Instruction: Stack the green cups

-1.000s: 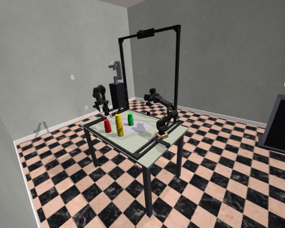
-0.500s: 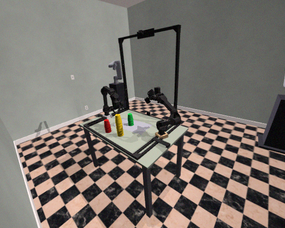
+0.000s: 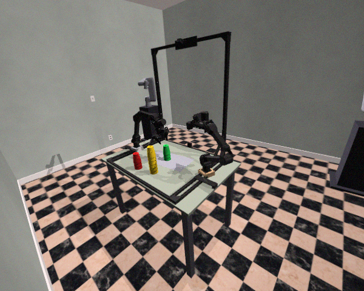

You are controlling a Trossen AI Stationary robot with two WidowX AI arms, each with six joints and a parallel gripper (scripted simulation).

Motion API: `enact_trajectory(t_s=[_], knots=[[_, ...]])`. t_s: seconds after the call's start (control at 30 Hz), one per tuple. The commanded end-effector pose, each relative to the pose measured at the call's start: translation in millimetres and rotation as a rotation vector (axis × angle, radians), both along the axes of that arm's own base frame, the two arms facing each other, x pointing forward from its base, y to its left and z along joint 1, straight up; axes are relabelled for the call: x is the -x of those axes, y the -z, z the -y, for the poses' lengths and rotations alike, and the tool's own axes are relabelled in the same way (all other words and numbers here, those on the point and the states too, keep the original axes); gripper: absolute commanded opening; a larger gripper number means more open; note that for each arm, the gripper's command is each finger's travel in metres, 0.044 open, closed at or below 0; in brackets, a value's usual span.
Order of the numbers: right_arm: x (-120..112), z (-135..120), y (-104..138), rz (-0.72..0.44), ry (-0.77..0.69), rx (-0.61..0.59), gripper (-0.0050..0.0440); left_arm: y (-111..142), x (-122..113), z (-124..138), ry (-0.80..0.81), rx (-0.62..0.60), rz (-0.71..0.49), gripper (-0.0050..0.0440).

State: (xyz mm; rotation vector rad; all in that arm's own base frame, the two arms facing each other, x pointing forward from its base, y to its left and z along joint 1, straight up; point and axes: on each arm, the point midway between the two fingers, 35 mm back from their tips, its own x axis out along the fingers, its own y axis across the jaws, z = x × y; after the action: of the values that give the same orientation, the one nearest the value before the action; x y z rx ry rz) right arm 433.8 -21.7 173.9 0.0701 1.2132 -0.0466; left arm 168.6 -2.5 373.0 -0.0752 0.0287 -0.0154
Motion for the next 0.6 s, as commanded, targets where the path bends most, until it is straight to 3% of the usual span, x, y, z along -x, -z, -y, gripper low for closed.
enact_trajectory(t_s=[0.0,0.33,0.57], knots=[[-8,-13,8,-0.008,-0.049,0.023,0.0440,-7,9,-2,-0.013,-0.056,0.025,0.0000],[-10,-19,9,-0.008,-0.067,0.029,0.0440,-8,11,-2,-0.015,-0.075,0.029,0.0000],[-12,-19,22,-0.008,-0.067,0.029,0.0440,-8,11,-2,-0.015,-0.075,0.029,0.0000]])
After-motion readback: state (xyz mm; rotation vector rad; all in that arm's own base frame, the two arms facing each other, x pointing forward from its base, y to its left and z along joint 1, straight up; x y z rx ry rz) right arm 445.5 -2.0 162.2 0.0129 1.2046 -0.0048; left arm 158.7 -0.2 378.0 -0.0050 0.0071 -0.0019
